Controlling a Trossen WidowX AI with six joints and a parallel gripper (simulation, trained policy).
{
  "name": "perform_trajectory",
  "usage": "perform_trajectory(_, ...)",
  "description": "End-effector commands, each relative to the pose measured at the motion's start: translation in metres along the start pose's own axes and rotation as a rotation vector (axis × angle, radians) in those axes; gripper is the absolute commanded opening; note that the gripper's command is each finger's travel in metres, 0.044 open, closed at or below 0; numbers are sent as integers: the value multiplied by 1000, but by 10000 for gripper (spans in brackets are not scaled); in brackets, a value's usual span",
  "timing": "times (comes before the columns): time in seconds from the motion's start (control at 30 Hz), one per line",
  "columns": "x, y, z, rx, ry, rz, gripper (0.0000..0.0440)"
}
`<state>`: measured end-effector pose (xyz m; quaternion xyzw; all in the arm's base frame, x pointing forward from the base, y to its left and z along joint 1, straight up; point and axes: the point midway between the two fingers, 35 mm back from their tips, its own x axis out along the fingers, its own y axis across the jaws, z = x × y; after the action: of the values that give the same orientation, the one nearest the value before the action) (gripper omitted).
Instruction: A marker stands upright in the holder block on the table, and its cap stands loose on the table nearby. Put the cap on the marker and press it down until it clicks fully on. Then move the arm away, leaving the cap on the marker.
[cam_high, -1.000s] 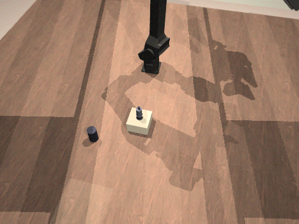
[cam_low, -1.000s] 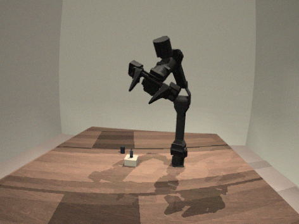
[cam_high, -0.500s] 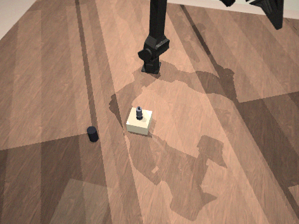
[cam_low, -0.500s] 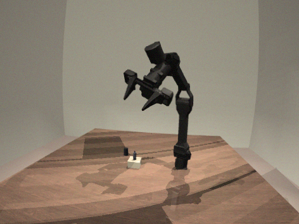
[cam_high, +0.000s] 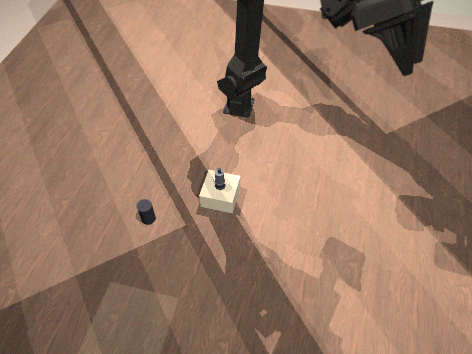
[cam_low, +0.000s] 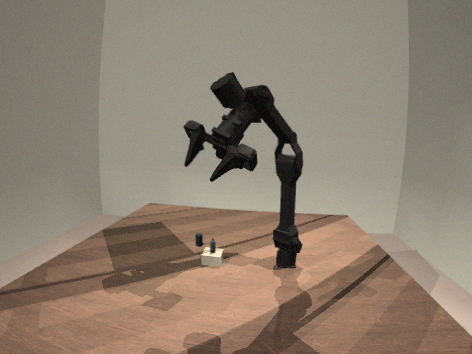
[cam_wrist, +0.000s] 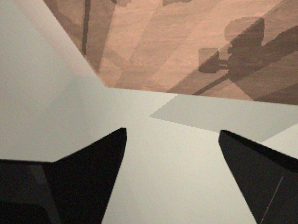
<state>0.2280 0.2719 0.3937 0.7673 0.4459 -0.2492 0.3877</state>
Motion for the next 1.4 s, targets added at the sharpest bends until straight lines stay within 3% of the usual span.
perform_trajectory(0.0,6,7,9,34,-32,-7,341)
perform_trajectory(1.37,40,80,109,328,-298,-2,341)
